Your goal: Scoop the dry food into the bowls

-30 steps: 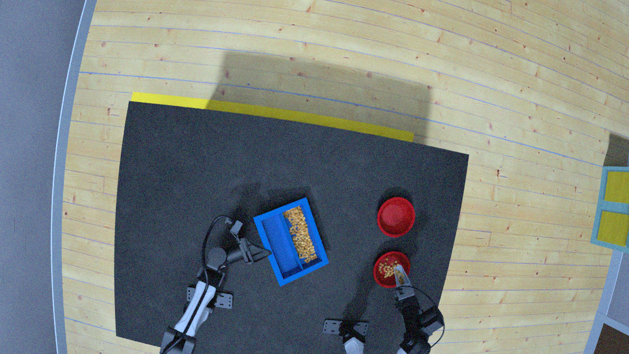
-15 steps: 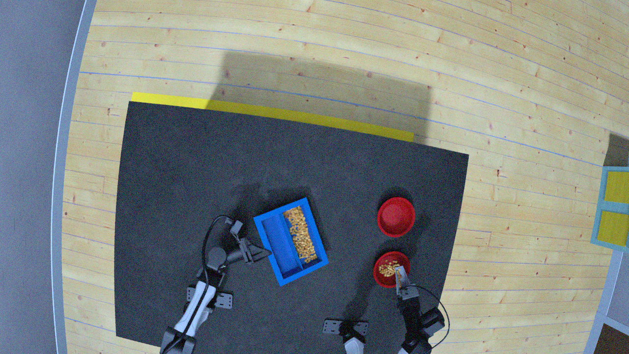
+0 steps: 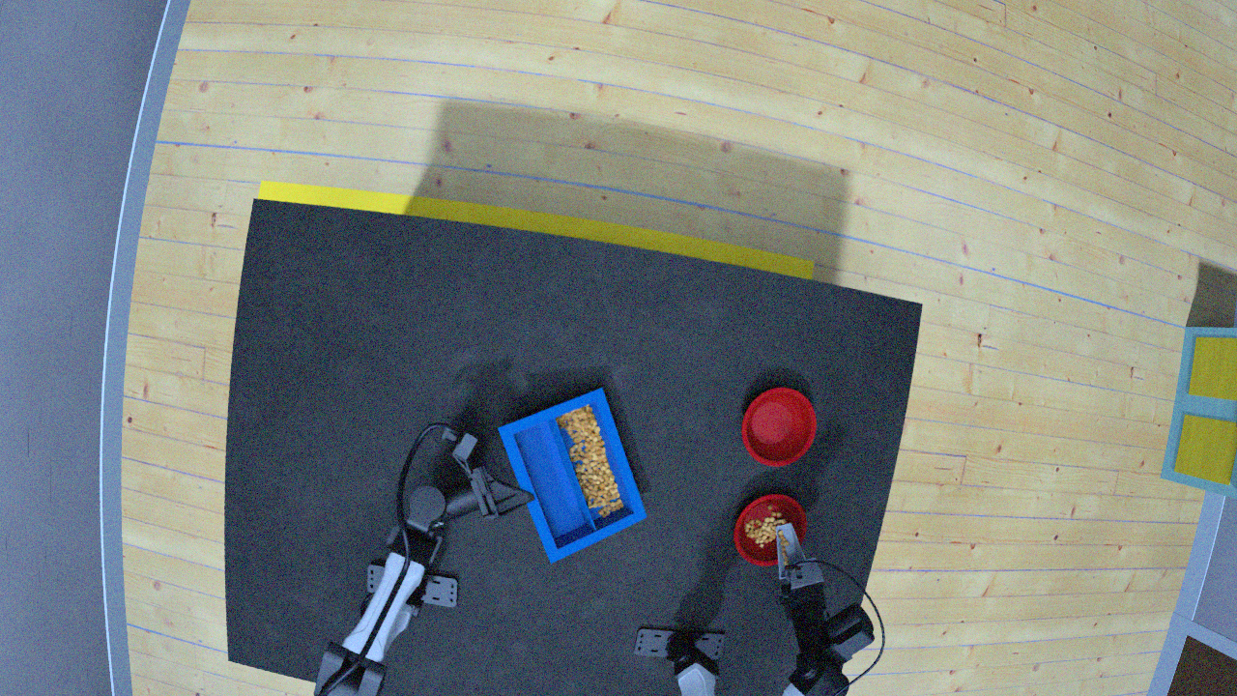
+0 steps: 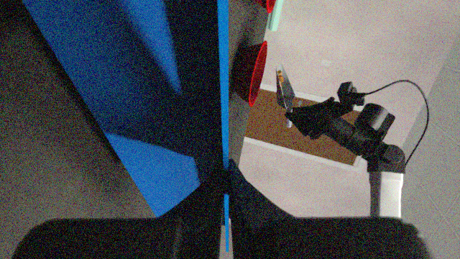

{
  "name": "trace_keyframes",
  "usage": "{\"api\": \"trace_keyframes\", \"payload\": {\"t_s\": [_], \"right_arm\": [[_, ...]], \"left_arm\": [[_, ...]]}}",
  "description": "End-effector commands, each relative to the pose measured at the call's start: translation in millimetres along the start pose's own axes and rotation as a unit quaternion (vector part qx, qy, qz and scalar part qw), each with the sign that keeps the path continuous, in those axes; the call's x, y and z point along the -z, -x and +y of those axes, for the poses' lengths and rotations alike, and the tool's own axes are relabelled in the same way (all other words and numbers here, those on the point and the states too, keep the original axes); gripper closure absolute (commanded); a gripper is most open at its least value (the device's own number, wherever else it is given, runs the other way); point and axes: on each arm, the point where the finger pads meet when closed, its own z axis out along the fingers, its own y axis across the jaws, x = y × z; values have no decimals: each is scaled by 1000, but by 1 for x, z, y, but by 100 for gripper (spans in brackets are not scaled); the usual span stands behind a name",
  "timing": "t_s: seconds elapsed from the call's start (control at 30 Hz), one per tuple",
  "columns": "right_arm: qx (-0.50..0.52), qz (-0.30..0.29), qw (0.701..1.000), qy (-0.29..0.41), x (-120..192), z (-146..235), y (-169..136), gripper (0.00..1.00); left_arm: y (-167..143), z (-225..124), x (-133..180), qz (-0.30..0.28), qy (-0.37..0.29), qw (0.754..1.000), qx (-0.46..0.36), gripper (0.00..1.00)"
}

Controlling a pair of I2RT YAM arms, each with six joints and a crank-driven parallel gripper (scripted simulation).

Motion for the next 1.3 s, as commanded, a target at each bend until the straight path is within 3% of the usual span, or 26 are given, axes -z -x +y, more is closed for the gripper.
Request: {"api": "trace_keyframes", "payload": {"t_s": [0.0,0.2,0.57,0.87,1.2,1.27], "right_arm": [[-2,-7,1000,-5,1,-2,4,100],[-3,-9,1000,-2,0,-1,5,100],[-150,-53,987,-9,-6,29,0,100],[-289,-93,953,-12,-15,55,-3,100],[-282,-103,953,-35,-5,43,4,100],[-293,-101,951,-9,-17,55,-4,100]], "left_arm": [[7,-36,3,-8,-45,998,-51,100],[7,-36,3,-8,-45,998,-51,100],[7,-36,3,-8,-45,998,-51,100],[7,-36,3,-8,-45,998,-51,100],[7,-36,3,-8,-45,998,-51,100],[7,-36,3,-8,-45,998,-51,100]]}}
